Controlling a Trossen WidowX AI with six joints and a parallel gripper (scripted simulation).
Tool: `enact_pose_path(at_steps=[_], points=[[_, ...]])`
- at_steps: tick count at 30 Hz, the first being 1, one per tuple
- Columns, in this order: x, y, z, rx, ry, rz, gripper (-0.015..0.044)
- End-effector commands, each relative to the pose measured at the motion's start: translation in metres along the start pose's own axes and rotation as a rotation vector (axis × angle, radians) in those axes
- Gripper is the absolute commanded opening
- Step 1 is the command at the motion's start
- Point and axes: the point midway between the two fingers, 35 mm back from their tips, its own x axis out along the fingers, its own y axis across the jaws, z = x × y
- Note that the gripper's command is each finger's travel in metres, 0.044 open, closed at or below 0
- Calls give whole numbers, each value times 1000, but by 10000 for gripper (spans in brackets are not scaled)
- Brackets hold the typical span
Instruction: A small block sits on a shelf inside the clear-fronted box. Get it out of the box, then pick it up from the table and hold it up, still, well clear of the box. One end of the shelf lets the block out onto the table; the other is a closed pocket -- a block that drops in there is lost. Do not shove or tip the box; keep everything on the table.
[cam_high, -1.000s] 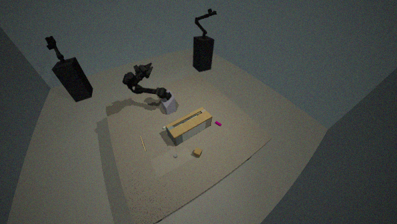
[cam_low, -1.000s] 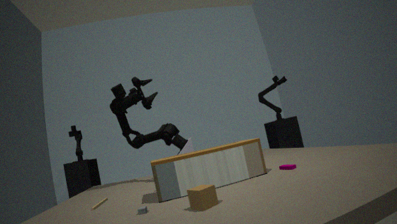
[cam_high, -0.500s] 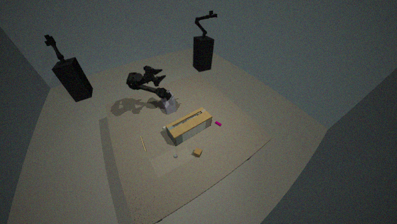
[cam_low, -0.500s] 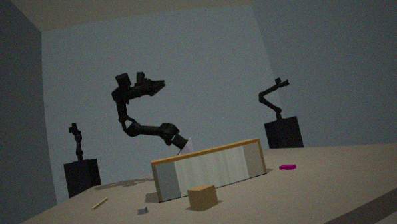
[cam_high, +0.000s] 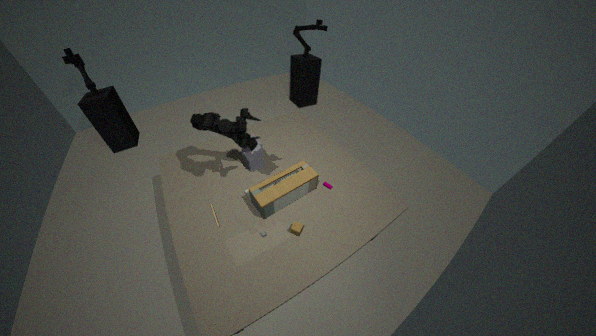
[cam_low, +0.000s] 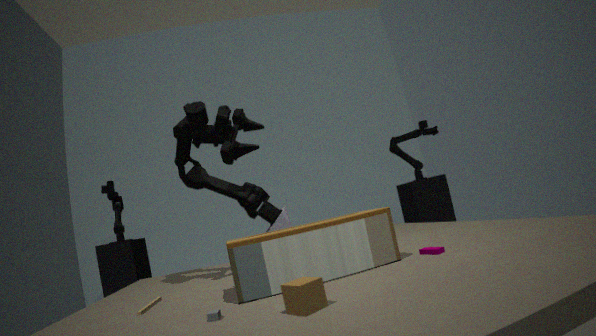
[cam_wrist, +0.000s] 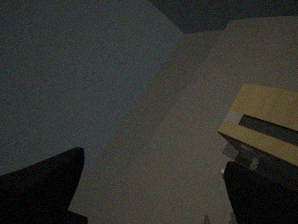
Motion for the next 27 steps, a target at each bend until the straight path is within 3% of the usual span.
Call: enact_pose_path(at_steps=[1,13,27], points=[[36,-67,6,549,60,-275,400],[67,-149,-5,1213,-19,-667,400],[84,-222,-35,1750,-298,-1074,400]])
